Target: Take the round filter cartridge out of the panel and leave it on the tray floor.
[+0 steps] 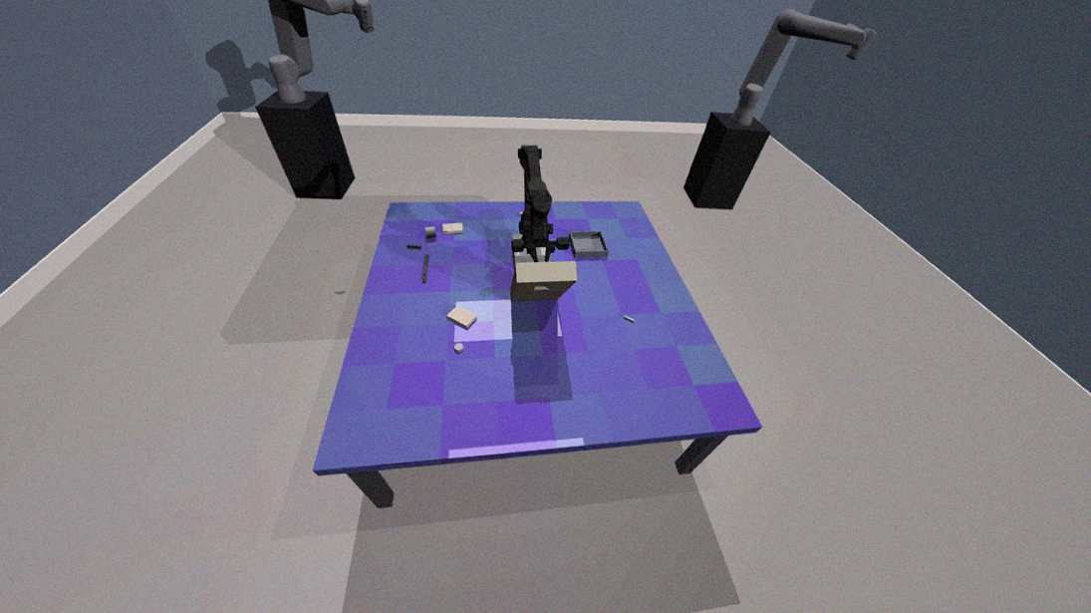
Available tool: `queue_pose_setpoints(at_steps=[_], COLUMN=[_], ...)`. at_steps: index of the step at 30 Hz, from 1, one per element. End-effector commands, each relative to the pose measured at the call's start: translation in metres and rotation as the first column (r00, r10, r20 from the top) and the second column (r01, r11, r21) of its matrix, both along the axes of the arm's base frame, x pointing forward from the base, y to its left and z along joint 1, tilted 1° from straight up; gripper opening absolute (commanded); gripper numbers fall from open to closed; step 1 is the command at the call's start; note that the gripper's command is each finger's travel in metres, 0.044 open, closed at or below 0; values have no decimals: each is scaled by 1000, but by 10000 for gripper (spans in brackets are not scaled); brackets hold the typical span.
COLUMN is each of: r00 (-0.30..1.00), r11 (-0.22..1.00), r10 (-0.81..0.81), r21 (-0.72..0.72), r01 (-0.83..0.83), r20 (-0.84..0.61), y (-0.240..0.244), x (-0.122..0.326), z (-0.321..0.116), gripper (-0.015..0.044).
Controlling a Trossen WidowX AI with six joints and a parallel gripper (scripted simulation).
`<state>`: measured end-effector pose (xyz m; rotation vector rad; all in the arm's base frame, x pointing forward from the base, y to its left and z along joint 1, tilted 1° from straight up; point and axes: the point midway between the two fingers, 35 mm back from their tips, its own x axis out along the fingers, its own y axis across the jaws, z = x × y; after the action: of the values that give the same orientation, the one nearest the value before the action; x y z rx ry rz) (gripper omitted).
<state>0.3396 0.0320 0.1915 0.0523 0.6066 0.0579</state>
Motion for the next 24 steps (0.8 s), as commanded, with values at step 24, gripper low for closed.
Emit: queue_pose_setpoints(at_steps=[24], r00=[1000], r11=[1000], r10=[0], r21=[0], r01=[0], r20=[1], y=[1], x=[8], z=[-5], gripper=[80])
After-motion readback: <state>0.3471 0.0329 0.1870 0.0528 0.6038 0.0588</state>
